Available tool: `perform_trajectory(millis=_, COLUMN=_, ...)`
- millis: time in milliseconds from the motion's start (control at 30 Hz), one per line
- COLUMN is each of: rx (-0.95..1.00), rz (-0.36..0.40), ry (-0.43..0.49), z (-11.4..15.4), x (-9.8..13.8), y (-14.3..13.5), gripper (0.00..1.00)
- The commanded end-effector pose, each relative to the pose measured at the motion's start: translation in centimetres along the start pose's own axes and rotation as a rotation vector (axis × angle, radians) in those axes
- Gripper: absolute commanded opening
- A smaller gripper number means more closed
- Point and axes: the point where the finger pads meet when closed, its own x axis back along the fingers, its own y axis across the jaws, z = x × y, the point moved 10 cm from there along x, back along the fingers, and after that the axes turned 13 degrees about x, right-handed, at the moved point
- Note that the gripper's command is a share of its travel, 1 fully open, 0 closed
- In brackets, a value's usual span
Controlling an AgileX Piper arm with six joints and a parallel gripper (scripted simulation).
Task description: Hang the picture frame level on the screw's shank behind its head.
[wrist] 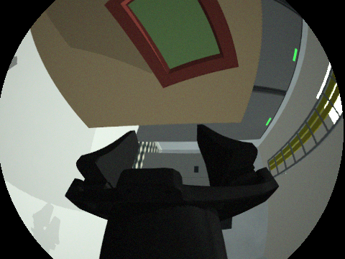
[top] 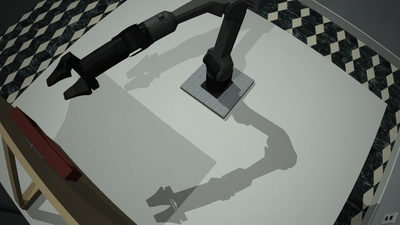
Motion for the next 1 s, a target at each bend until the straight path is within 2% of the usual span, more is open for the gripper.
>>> perform_trajectory(millis=0, rx=0.055, rz=0.055, ry=-0.041, z=-1.2, x=-0.1, y=-1.1, gripper=1.0)
perform_trajectory(millis=67, rx=0.11, rz=0.109, ry=-0.088, z=-2.5, x=0.0, y=-2.1, gripper=1.0)
perform_trajectory(millis=133, rx=0.11, rz=0.109, ry=-0.088, z=-2.5, x=0.0, y=-2.1, gripper=1.0)
perform_trajectory(millis=333, rx=0.24, rz=0.24, ry=-0.209, z=-5.9, x=0.6, y=-4.3, gripper=1.0)
perform_trajectory(millis=500, rx=0.306, rz=0.309, ry=-0.274, z=-7.7, x=1.2, y=-5.3, gripper=1.0)
perform_trajectory(millis=633, rx=0.334, rz=0.338, ry=-0.301, z=-8.4, x=1.5, y=-5.8, gripper=1.0)
perform_trajectory(millis=933, rx=0.345, rz=0.348, ry=-0.312, z=-8.7, x=1.6, y=-5.9, gripper=1.0)
perform_trajectory(millis=967, rx=0.345, rz=0.348, ry=-0.312, z=-8.7, x=1.6, y=-5.9, gripper=0.63)
